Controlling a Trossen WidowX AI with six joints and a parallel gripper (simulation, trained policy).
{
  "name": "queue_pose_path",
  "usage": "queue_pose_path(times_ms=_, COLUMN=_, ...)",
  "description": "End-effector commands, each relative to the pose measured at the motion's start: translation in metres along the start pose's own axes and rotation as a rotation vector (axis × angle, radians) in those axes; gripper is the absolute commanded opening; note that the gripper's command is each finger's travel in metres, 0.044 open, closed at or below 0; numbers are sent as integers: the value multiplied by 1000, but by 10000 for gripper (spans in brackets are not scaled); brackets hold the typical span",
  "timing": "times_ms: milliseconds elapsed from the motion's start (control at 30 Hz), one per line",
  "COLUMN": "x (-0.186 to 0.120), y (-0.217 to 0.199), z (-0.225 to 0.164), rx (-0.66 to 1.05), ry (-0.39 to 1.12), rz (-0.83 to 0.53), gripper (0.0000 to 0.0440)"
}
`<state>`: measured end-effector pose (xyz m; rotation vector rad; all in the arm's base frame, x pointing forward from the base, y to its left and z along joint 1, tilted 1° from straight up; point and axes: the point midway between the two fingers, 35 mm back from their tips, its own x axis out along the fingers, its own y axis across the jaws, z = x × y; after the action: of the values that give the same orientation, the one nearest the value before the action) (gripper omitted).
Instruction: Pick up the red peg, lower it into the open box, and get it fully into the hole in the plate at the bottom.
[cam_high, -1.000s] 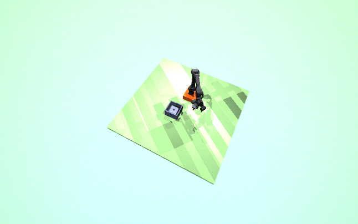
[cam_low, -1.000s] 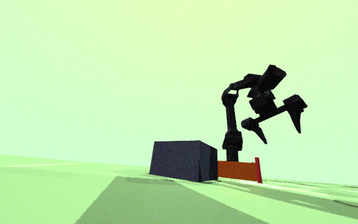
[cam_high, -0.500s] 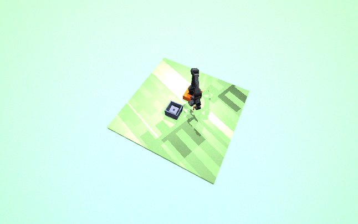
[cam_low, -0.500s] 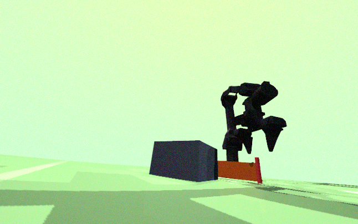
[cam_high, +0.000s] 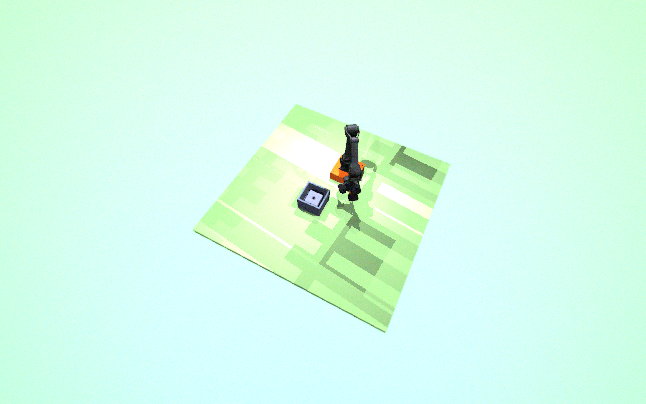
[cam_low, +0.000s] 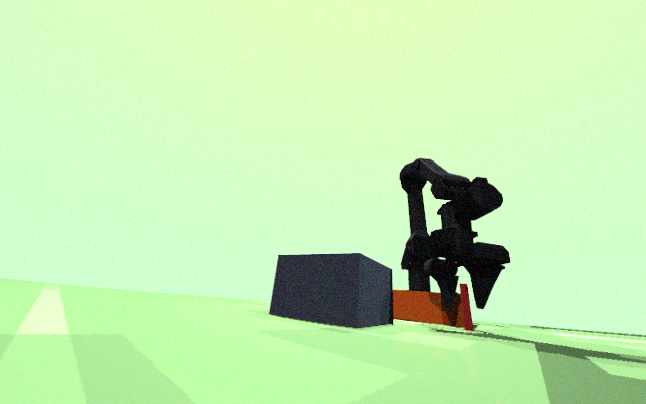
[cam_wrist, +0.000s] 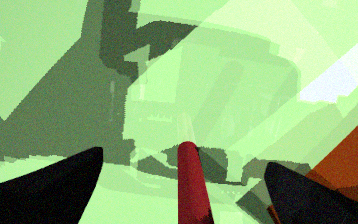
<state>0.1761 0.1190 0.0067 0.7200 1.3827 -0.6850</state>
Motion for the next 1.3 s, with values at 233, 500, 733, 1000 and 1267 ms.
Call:
queue_pose_path(times_ms=233, x=20, y=-12, z=-4, rx=79, ry=18, rz=-29, gripper=236)
queue_pose_path(times_ms=500, x=18, y=-9, z=-4, rx=82, ry=67, rz=-40, gripper=26)
queue_pose_path(times_ms=733, x=6, y=-3, z=10, rx=50, ry=13, rz=-12, gripper=0)
queue_pose_path(times_ms=1000, x=-17, y=3, z=29, rx=-8, ry=-72, rz=13, gripper=0)
queue_pose_path(times_ms=1267, x=-45, y=12, z=53, rx=-47, ry=-150, rz=35, gripper=0)
